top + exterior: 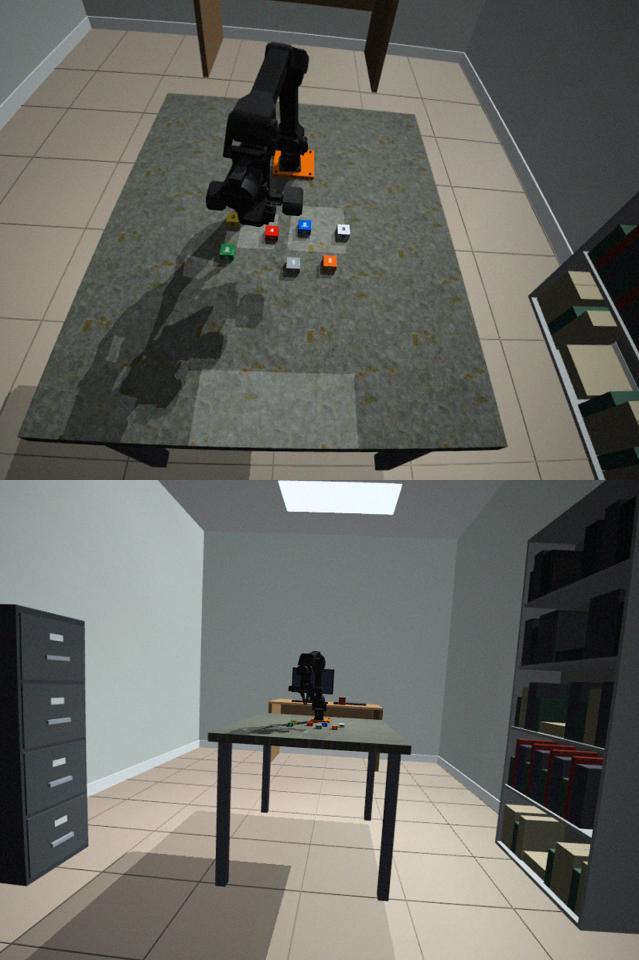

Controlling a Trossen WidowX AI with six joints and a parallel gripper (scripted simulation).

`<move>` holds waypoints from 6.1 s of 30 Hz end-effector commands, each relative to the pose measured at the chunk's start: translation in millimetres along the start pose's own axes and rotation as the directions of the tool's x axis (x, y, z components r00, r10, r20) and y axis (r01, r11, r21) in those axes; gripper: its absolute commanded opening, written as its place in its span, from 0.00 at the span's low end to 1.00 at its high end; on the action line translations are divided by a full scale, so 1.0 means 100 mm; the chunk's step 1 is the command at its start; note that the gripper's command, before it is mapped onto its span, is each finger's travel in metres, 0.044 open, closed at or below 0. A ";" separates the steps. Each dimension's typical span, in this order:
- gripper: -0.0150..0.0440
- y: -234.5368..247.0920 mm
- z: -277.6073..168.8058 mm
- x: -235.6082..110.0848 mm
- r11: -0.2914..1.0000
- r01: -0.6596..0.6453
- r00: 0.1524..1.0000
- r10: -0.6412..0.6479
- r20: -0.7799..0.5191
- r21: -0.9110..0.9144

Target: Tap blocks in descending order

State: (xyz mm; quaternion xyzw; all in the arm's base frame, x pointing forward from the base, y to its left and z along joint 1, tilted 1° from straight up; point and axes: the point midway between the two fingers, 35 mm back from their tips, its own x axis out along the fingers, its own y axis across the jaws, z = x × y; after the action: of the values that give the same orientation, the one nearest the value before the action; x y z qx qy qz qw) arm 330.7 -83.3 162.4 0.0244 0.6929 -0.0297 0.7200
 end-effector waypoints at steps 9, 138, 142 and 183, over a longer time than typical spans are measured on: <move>0.29 1.69 -0.51 -0.03 1.000 -0.016 1.000 0.016 0.002 -0.011; 0.29 1.06 -1.00 0.00 1.000 -0.009 1.000 0.009 -0.001 -0.011; 0.29 0.81 -0.86 -0.01 1.000 -0.006 1.000 0.006 0.000 -0.012; 0.29 0.30 -0.69 1.11 1.000 -0.001 1.000 0.001 0.001 -0.012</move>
State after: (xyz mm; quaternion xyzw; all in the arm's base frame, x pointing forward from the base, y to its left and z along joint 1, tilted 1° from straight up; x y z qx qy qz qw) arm 268.7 -49.3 52.2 0.0211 0.6926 -0.0277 0.7204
